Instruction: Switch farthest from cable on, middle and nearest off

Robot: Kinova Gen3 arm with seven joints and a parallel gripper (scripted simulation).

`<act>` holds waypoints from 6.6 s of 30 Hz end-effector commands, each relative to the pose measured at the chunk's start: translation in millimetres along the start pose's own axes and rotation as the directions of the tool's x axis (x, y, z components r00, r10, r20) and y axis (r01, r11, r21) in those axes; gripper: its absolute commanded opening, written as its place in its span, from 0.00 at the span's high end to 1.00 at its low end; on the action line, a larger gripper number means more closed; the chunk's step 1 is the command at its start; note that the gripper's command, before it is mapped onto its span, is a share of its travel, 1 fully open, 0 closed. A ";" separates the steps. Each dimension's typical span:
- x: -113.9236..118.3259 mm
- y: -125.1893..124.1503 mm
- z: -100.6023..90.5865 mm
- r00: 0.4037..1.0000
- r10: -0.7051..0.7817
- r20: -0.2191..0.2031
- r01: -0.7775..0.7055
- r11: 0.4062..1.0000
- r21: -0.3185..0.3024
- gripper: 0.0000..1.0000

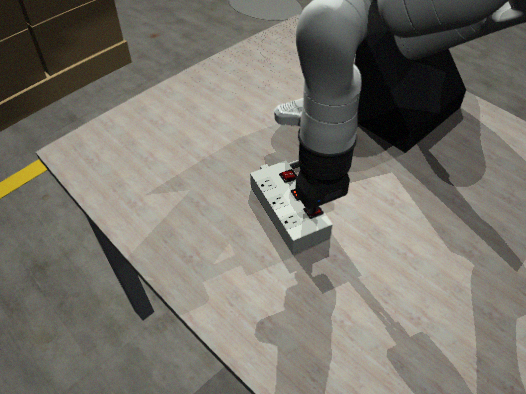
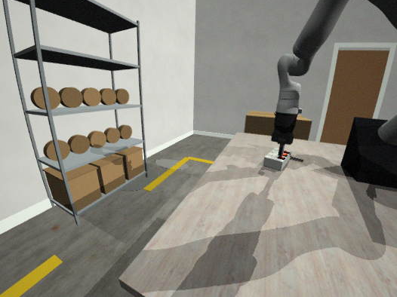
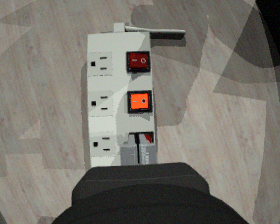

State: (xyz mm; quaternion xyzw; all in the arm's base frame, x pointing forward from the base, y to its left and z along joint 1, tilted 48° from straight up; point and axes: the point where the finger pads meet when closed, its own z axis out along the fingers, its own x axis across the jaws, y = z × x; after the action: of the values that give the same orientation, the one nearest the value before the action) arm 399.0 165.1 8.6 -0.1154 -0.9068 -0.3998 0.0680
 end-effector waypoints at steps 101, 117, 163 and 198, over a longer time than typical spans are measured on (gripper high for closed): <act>-0.9 -0.1 7.6 1.000 0.000 0.002 0.000 1.000 0.000 1.00; -0.9 -0.1 8.1 1.000 0.000 0.002 0.000 1.000 0.000 1.00; -0.8 -0.1 -30.8 1.000 0.000 0.002 0.000 1.000 0.000 1.00; 11.5 -46.0 -44.7 1.000 0.000 0.002 0.000 1.000 0.000 1.00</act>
State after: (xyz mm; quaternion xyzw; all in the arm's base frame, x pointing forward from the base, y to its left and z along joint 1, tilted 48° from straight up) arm 376.7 104.4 8.2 -0.1154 -0.9068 -0.3998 0.0680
